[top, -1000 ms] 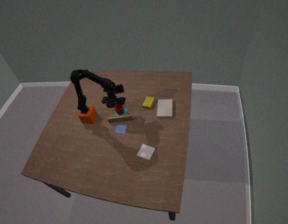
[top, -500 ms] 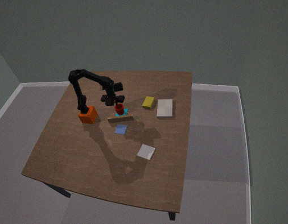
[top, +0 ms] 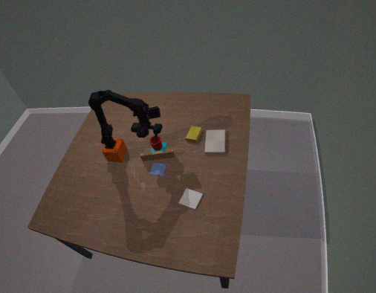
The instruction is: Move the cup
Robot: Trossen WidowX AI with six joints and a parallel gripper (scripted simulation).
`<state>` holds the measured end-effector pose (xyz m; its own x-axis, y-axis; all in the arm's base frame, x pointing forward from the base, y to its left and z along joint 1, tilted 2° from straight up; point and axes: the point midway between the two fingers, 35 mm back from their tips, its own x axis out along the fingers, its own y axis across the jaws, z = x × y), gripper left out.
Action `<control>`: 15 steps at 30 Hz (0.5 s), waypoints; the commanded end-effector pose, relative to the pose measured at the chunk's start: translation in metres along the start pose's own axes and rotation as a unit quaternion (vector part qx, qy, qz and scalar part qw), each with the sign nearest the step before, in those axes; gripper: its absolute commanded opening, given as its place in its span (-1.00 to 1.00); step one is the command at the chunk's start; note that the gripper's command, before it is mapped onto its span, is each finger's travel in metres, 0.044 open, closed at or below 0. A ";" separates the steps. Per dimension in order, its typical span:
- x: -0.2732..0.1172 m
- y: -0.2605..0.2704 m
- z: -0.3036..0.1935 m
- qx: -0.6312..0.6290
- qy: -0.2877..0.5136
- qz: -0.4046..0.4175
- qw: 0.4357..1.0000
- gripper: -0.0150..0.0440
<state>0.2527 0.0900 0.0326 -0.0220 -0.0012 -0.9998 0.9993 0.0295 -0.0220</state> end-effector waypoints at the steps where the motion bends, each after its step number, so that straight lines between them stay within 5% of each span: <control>1: -0.017 0.002 -0.001 -0.002 0.003 0.006 1.000 1.00; 15: -0.048 0.002 0.001 0.000 0.002 0.008 1.000 1.00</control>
<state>0.2563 0.0890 0.0818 -0.0066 0.0043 -1.0000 0.9995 0.0293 -0.0065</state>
